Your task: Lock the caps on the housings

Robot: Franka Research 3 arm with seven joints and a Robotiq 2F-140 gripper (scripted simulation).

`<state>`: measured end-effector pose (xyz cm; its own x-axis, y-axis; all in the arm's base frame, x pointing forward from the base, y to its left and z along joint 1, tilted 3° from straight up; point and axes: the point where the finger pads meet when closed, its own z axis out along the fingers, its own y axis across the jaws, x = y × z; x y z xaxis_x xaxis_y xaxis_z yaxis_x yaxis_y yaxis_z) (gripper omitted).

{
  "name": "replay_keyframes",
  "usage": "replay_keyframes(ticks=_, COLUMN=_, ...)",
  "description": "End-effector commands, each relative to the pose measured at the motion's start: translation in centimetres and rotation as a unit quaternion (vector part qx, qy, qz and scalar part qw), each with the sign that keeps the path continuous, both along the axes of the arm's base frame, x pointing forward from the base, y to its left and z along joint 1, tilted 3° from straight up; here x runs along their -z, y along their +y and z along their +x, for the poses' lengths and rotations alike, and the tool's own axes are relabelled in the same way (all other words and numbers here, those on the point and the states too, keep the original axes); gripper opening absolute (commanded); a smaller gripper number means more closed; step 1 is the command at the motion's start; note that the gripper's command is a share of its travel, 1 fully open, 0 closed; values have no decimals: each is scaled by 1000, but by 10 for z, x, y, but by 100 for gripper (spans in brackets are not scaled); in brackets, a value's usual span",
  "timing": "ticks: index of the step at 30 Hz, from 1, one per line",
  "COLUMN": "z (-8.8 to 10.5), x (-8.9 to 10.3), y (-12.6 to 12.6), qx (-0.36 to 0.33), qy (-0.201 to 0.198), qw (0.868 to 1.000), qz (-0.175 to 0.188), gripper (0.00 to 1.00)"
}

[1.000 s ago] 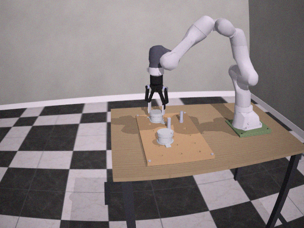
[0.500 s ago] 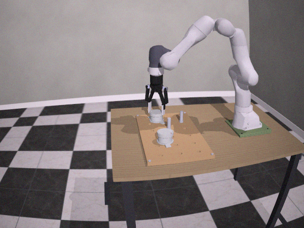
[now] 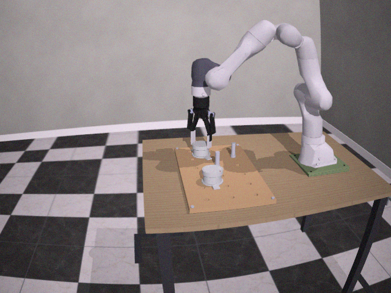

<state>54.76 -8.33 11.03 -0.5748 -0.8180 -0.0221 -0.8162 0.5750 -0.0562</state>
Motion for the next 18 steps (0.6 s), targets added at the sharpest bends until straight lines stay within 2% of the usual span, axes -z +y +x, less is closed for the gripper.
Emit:
replay_keyframes(ticks=1, z=1, x=2, y=0, qx=19, qy=1, qw=1000, qz=-1, gripper=10)
replay_keyframes(ticks=18, z=12, x=1, y=2, qx=19, qy=1, qw=1000, qz=-1, gripper=10)
